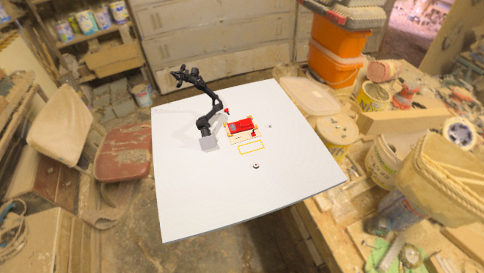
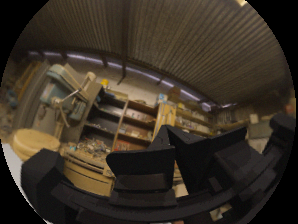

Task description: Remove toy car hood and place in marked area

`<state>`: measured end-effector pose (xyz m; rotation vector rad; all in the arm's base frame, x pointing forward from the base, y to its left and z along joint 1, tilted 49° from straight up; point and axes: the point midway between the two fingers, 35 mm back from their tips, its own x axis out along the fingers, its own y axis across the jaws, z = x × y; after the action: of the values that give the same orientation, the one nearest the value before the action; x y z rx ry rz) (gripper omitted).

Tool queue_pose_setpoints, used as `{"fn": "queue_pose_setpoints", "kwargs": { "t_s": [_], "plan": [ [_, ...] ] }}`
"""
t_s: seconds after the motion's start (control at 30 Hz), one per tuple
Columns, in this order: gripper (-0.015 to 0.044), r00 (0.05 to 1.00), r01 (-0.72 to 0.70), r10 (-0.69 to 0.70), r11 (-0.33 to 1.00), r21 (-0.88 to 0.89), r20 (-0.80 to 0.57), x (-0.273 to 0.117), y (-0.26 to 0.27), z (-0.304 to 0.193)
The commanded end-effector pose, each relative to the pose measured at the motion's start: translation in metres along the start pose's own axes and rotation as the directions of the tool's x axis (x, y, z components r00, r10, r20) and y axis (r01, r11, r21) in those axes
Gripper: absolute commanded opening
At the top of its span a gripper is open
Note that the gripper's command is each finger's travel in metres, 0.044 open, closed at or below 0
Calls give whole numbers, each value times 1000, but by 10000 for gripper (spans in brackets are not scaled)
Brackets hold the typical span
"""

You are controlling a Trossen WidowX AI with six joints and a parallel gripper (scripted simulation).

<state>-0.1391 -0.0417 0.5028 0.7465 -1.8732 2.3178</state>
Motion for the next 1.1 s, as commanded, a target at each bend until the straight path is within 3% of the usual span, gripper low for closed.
{"fn": "queue_pose_setpoints", "kwargs": {
  "t_s": [0.0, 0.23, 0.53, 0.8, 1.07],
  "plan": [
    [26, 1000, -7, 7, 1000, 4, 8, 1, 2, 2],
    [210, 912, -285, 243, 955, 83, 332, 22, 60, 76],
    [440, 590, -603, 453, 798, -8, 669, -8, 126, 181],
    [440, 153, -811, 574, 538, -229, 805, -86, 168, 261],
    [440, -307, -819, 612, 221, -530, 729, -201, 192, 305]
  ]
}}
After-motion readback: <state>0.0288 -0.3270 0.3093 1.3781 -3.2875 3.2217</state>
